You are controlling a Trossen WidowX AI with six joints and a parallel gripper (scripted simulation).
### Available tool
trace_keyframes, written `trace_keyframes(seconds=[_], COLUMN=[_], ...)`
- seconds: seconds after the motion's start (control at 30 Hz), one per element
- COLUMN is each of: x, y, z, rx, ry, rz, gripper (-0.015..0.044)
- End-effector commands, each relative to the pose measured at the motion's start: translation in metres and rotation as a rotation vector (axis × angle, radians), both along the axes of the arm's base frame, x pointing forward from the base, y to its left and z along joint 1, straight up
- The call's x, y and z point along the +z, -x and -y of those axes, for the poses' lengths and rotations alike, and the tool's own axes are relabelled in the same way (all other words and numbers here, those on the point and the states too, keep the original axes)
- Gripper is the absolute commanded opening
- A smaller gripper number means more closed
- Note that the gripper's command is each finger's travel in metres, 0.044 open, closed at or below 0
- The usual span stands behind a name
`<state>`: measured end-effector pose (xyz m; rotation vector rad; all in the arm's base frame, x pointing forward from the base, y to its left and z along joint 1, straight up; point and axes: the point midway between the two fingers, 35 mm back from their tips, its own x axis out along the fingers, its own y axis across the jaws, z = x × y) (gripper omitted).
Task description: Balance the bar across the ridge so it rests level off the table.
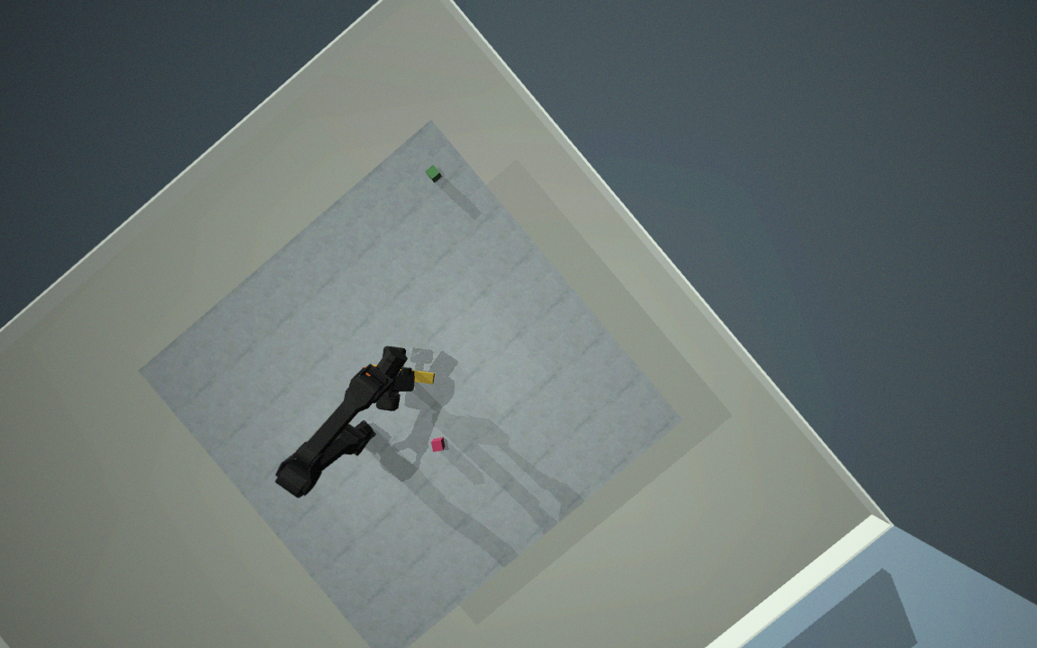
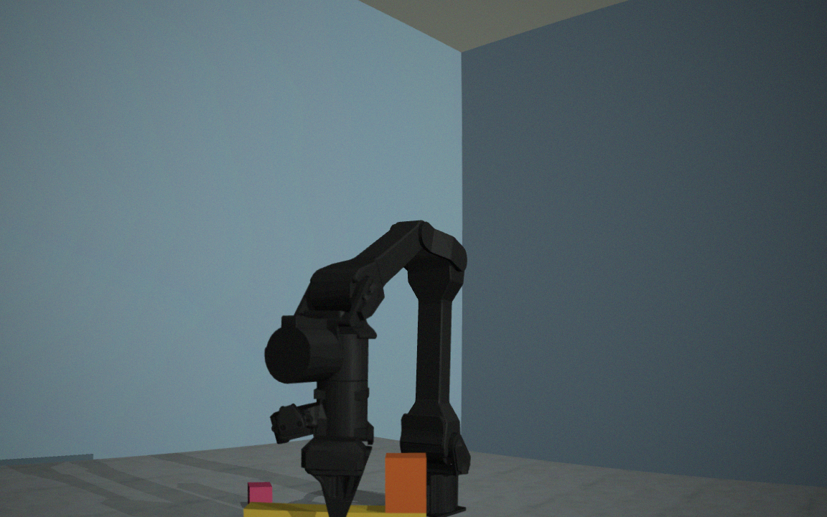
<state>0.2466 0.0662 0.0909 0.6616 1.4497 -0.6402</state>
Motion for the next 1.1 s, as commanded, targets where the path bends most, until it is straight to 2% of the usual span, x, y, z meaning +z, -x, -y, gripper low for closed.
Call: trace_keyframes(seconds=[0.0, 0.23, 1.07], x=[0.018, 0.098, 0.100], y=[-0.003, 0.002, 0.002], z=[-0.001, 0.000, 0.000], rx=[0.000, 0.000, 0.000], ry=[-0.001, -0.001, -0.001], rz=[0.001, 0.002, 0.002], gripper=[0.0440, 0.0440, 0.0440])
